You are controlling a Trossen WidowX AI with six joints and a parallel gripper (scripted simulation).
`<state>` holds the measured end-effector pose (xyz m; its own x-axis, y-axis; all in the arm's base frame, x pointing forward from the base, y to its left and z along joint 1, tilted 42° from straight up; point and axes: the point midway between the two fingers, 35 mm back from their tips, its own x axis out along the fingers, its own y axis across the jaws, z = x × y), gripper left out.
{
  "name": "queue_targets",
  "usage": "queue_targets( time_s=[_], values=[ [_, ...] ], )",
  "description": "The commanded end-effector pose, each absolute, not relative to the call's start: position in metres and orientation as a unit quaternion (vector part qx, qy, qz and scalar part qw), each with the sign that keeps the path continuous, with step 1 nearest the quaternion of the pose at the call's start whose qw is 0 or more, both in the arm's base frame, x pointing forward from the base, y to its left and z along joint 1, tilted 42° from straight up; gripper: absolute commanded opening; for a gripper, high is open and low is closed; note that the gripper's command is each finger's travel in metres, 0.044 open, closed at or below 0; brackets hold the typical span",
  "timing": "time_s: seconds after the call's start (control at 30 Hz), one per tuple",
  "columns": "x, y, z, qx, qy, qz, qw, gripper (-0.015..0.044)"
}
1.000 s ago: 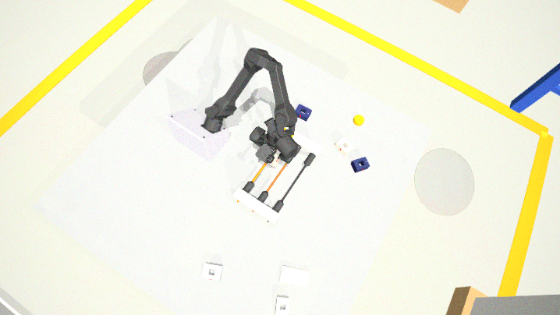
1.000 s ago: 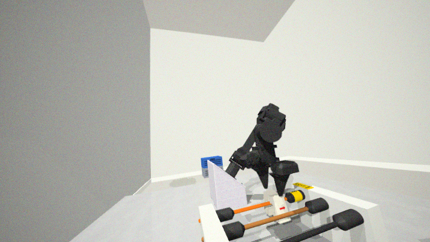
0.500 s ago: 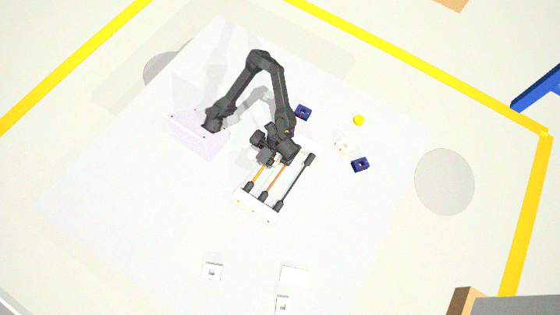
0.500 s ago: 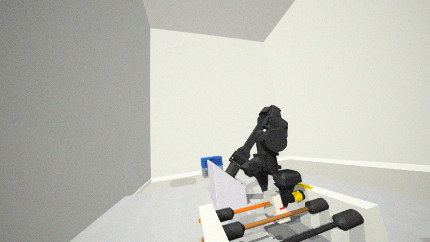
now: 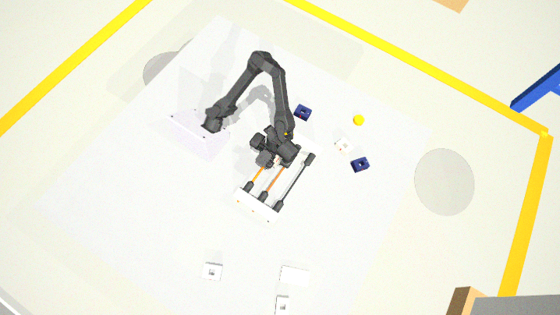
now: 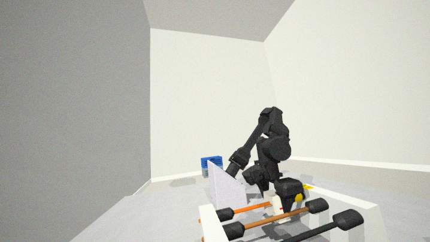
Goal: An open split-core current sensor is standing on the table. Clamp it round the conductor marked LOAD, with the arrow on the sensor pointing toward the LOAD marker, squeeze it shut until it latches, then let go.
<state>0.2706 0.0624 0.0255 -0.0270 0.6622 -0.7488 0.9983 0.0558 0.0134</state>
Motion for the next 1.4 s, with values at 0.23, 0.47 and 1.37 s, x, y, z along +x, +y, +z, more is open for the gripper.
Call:
queue_targets(
  time_s=[0.23, 0.47, 1.37],
  values=[
    [0.2687, 0.0750, 0.0123, 0.629, 0.662, -0.278, 0.299, 0.0440],
    [0.2698, 0.0719, 0.0155, 0.628, 0.661, -0.277, 0.302, 0.0341],
    [0.2698, 0.0719, 0.0155, 0.628, 0.661, -0.277, 0.302, 0.0000]
  ],
)
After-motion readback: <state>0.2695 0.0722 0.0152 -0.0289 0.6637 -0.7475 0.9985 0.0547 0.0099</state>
